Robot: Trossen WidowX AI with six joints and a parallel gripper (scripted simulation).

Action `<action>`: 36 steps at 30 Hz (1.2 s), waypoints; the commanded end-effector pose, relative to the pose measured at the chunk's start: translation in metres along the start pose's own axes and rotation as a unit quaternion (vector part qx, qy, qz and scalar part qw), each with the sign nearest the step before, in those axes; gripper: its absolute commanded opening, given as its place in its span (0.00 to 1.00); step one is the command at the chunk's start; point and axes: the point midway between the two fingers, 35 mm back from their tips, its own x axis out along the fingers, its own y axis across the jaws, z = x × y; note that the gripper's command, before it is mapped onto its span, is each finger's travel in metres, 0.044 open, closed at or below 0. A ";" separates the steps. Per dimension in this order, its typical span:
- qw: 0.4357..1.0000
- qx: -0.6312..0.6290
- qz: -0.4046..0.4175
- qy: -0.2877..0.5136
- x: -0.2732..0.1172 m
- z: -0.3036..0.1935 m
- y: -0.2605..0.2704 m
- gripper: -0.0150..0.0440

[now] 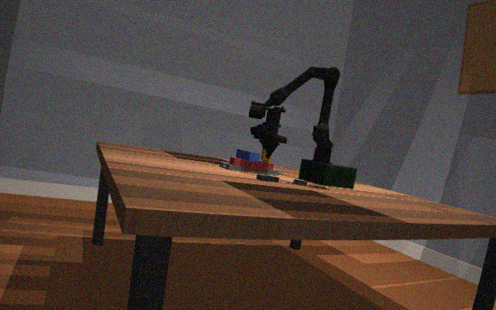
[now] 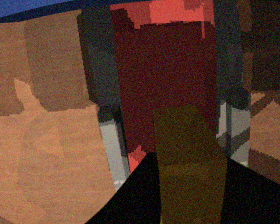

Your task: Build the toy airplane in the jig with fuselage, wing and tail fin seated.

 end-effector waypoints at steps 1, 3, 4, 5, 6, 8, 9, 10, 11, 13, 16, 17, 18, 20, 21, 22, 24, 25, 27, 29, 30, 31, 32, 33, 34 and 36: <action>1.000 0.000 0.000 0.000 0.000 0.000 0.000 0.39; 1.000 0.000 0.000 0.000 0.000 0.000 0.000 0.36; 1.000 0.000 0.000 0.000 0.000 0.000 0.000 0.35; 1.000 0.000 0.000 0.000 0.000 0.000 0.000 0.34; 1.000 0.000 0.000 0.000 0.000 0.000 0.000 0.30; 1.000 0.000 0.000 0.000 0.000 0.000 0.000 0.25; 1.000 0.000 0.000 0.000 0.000 0.000 0.000 0.25; 1.000 0.000 0.000 0.000 0.000 0.000 0.000 0.25; 1.000 0.000 0.000 0.000 0.000 0.000 0.000 0.30; 1.000 0.000 0.000 0.000 0.000 0.000 0.000 0.39; 1.000 0.000 0.000 0.000 0.000 0.000 0.000 0.52; 1.000 0.000 0.000 0.000 0.000 0.000 0.000 0.57; 1.000 0.000 0.000 0.000 0.000 0.000 0.000 0.61; 1.000 0.000 0.000 0.000 0.000 0.000 0.000 0.69; 1.000 0.000 0.000 0.000 0.000 0.000 0.000 0.69; 1.000 0.000 0.000 0.000 0.000 0.000 0.000 0.69; 1.000 0.000 0.000 0.000 0.000 0.000 0.000 0.69; 1.000 0.000 0.000 0.000 0.000 0.000 0.000 0.69; 1.000 0.000 0.000 0.000 -0.009 0.002 -0.001 0.69; 1.000 0.000 0.001 0.000 -0.036 0.004 -0.002 0.69; 1.000 0.000 0.001 0.001 -0.052 0.004 -0.003 0.69; 1.000 0.000 0.002 0.001 -0.068 0.003 -0.002 0.69; 1.000 0.000 0.002 0.001 -0.081 0.002 -0.002 0.69; 1.000 0.000 0.002 0.001 -0.088 0.001 -0.001 0.69; 1.000 0.000 0.002 0.001 -0.091 0.000 -0.001 0.69; 1.000 0.000 0.002 0.001 -0.091 0.002 -0.002 0.69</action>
